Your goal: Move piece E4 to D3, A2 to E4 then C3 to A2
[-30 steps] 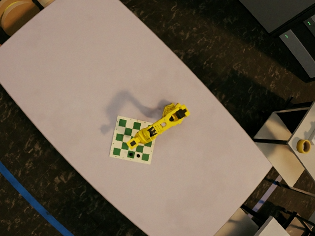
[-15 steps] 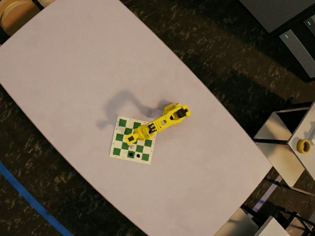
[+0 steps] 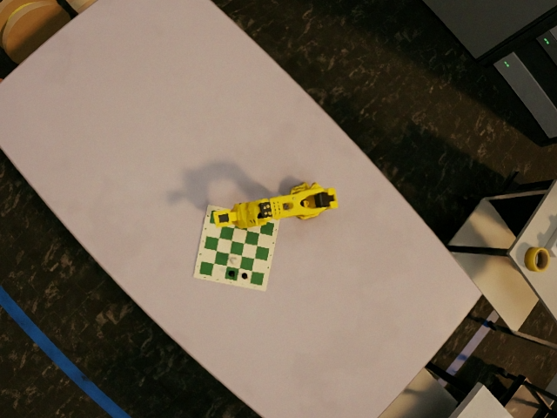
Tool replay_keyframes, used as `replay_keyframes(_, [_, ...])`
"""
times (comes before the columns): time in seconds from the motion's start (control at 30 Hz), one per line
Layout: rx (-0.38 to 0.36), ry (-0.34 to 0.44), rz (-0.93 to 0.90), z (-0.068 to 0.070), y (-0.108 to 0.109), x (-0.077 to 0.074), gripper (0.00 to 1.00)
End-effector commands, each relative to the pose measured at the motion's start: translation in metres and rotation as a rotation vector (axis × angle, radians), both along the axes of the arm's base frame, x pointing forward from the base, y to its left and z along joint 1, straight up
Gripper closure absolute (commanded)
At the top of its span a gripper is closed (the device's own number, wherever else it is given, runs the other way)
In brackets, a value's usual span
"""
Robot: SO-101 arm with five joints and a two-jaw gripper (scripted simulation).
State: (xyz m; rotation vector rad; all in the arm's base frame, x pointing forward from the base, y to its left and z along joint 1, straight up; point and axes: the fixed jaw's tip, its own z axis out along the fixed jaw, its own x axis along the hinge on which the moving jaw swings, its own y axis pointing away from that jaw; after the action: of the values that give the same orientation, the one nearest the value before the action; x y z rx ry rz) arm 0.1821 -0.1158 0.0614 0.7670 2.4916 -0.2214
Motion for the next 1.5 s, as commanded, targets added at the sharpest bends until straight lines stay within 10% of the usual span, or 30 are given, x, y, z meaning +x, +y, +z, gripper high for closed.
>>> replay_keyframes(0.0, [-0.001,0.006,-0.002,0.0002,-0.0016,-0.0016,1.0])
replay_keyframes(1.47, [-0.001,0.006,0.028,0.0012,0.0011,0.0062,1.0])
